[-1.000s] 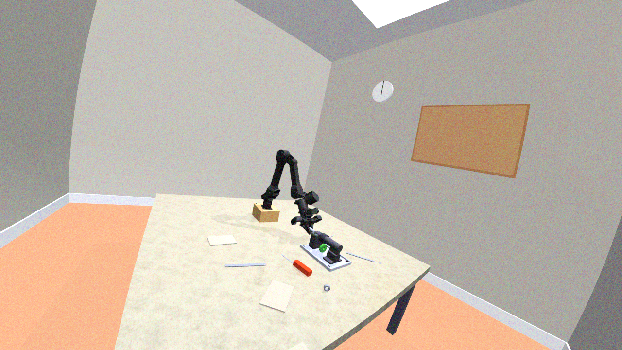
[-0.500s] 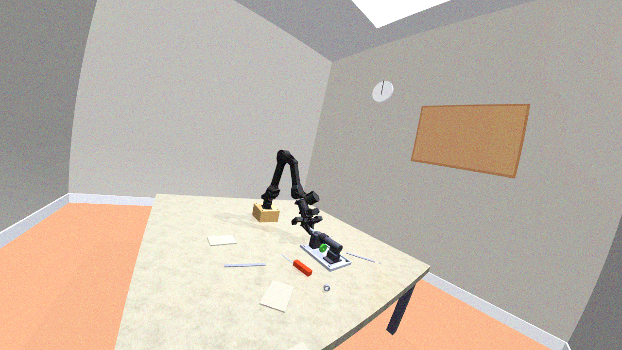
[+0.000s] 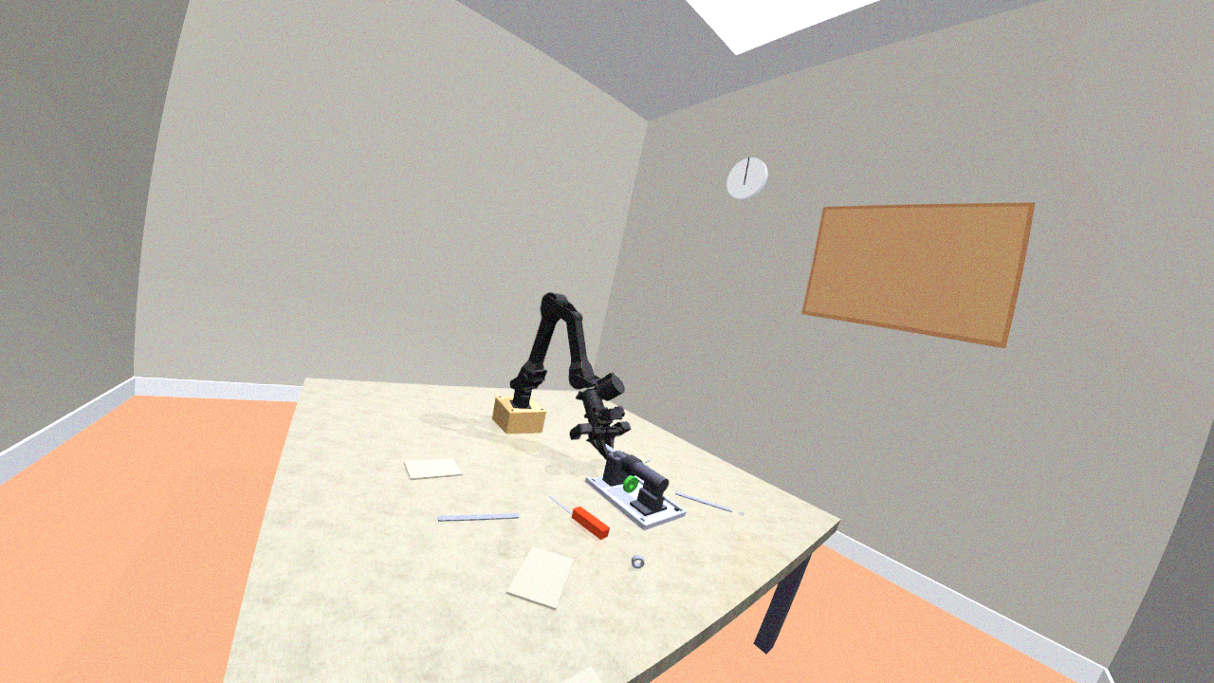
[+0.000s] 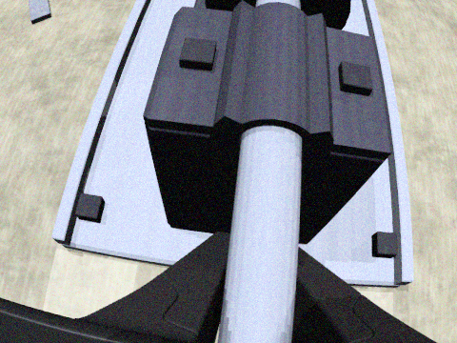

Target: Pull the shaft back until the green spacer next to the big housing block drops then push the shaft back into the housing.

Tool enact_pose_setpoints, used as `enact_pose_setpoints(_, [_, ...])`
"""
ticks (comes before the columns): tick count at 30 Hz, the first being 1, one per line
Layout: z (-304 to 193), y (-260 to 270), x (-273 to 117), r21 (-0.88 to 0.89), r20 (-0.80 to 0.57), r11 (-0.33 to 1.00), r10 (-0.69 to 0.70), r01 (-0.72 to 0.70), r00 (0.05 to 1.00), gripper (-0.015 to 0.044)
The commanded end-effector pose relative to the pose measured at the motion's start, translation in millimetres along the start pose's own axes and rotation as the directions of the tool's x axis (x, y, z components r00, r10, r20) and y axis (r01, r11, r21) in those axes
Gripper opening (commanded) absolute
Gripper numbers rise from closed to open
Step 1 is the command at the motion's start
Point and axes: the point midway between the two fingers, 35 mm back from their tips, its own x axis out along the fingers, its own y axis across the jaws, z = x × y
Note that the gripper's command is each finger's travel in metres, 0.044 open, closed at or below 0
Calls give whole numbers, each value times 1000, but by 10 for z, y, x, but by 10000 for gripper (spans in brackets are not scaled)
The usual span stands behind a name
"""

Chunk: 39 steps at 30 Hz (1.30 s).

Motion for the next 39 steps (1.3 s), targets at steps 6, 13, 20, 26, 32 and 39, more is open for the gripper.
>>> enact_pose_setpoints(6, [58,0,34,0,7,1000,-1,1,1000,0])
enact_pose_setpoints(13, [74,-1,48,0,7,1000,-1,1,1000,0])
enact_pose_setpoints(20, [83,-1,57,0,7,1000,-1,1,1000,0])
enact_pose_setpoints(26, [93,-1,66,0,8,1000,-1,1,1000,0])
enact_pose_setpoints(32, [104,-1,76,0,8,1000,-1,1,1000,0])
enact_pose_setpoints(39, [115,-1,86,0,8,1000,-1,1,1000,0])
